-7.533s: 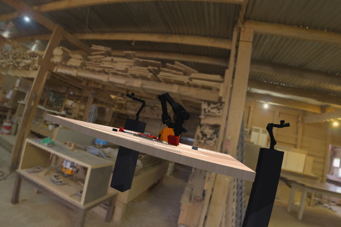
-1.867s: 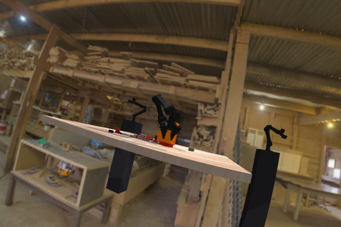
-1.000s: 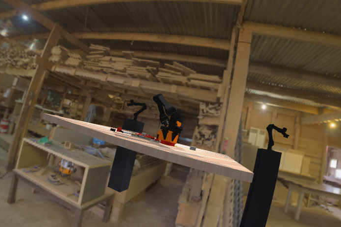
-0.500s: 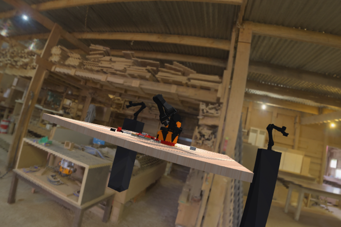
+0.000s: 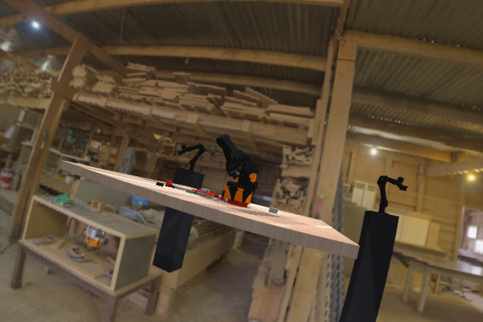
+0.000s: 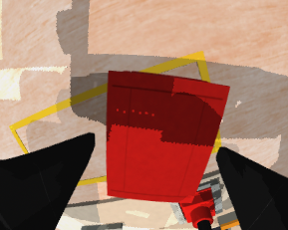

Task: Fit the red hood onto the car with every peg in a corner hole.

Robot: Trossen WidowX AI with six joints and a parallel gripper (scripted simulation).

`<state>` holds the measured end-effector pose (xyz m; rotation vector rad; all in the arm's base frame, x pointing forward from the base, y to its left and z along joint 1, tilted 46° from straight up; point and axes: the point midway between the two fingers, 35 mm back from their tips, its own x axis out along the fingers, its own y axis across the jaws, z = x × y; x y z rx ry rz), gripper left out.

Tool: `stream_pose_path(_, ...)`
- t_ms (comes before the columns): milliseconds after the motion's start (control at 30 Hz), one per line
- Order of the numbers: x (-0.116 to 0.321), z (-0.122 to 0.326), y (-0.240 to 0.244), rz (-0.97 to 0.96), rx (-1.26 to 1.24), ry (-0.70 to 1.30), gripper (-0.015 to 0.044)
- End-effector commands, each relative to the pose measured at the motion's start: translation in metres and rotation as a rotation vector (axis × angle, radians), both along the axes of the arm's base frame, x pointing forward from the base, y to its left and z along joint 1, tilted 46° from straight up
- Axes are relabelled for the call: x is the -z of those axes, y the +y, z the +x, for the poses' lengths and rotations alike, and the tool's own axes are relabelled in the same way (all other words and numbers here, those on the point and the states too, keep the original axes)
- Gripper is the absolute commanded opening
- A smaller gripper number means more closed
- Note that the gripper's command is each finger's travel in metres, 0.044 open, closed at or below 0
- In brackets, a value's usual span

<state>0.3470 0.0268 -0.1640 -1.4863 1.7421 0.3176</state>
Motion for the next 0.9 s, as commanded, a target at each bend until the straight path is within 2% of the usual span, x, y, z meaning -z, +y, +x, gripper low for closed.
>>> stream_pose_path(0,0.0013,0.0003,-0.0020,-0.004,-0.006,0.002,0.0440)
stream_pose_path(567,0.0070,0.0003,-0.0082,-0.005,-0.006,0.002,0.0440)
stream_pose_path(667,0.0061,0.0000,-0.0065,-0.001,0.000,0.000,0.0361)
stream_pose_path(867,0.0061,0.0000,-0.0065,-0.001,0.000,0.000,0.0321)
